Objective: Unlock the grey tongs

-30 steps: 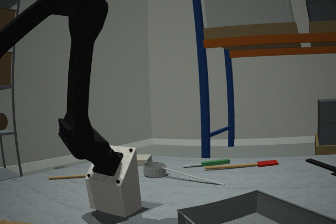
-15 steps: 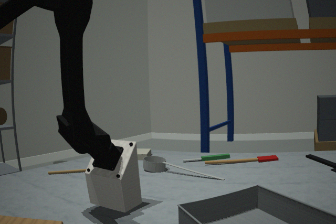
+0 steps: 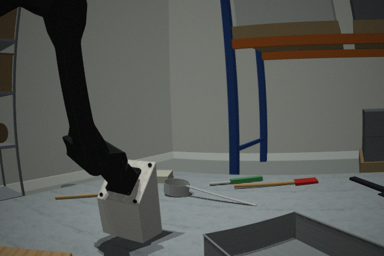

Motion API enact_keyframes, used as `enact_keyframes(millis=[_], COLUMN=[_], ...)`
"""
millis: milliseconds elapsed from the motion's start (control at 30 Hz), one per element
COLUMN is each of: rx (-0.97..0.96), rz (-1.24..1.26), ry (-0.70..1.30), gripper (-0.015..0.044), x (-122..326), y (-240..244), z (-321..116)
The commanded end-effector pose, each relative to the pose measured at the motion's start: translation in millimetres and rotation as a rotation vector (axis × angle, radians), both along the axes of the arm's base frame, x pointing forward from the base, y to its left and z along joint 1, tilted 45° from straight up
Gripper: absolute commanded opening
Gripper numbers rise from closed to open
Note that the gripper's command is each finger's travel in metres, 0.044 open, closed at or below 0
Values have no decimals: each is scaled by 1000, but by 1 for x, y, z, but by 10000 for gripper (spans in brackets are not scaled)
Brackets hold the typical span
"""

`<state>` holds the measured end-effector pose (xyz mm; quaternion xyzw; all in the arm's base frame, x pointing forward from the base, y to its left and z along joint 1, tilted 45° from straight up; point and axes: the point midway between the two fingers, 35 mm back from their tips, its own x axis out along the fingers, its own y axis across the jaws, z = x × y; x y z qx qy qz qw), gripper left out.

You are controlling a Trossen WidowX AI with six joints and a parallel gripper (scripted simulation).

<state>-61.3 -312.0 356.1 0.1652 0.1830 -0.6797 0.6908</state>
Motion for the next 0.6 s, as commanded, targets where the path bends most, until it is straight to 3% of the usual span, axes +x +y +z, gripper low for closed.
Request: enact_keyframes(millis=[0,333,567], rx=[65,241,253], rz=[14,64,68], ry=[20,73,77], gripper=[-150,-150,-150], x=[3,13,13], y=[0,11,12], z=[-3,-12,-12])
